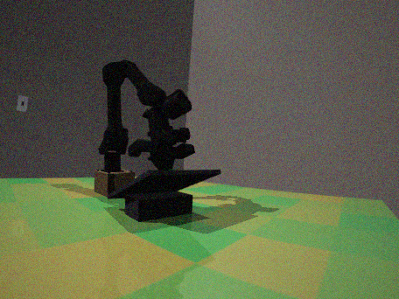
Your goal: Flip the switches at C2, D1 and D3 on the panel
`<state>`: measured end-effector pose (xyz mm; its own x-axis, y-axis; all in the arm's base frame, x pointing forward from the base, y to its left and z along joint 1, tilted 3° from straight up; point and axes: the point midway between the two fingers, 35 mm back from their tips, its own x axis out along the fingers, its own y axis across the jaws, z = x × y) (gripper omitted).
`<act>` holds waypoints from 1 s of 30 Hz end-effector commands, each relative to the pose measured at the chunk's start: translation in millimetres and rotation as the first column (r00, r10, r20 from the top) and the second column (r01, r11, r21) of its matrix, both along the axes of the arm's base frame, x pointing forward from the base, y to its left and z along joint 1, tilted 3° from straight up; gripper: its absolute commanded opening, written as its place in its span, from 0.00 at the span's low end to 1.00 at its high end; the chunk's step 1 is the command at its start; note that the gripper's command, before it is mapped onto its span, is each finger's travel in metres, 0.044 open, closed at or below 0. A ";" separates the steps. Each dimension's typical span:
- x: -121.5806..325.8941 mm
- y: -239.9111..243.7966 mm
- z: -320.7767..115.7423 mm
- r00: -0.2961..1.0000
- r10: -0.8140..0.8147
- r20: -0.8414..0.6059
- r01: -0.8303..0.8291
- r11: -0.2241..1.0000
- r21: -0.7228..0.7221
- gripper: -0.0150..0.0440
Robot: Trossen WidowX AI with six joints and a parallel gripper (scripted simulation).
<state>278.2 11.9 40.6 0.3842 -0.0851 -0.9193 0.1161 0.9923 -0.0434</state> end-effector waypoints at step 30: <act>-66.0 34.2 0.2 0.999 0.007 0.039 -0.007 1.000 0.002 0.25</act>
